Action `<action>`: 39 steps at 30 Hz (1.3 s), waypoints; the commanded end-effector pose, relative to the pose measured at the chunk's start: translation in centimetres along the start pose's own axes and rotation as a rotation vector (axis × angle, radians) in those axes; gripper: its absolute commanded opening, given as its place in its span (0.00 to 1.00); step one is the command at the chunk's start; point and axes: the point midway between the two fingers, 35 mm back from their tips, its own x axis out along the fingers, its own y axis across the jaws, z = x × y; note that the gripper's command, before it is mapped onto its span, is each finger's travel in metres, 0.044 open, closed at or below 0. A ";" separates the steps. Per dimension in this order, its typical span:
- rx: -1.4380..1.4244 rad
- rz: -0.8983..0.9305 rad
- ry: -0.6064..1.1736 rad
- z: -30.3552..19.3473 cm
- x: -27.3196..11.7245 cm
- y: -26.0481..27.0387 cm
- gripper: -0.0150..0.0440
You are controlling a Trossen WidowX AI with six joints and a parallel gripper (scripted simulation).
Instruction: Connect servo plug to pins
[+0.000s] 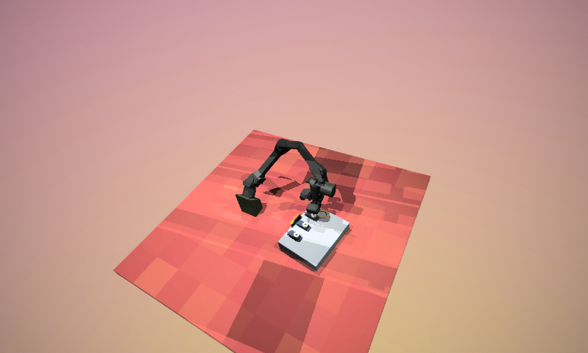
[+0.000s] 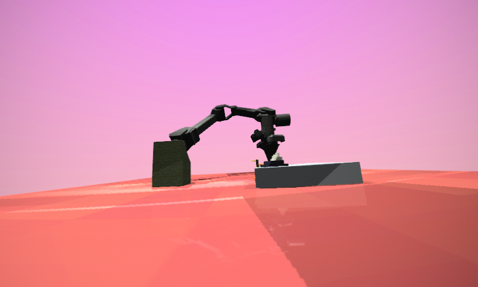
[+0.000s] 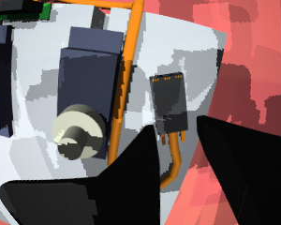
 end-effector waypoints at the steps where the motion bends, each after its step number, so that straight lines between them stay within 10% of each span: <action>1: 0.008 -0.007 0.001 0.1 0.5 0.0 0.45; 39: -0.020 -0.004 0.000 0.2 -4.2 0.3 0.25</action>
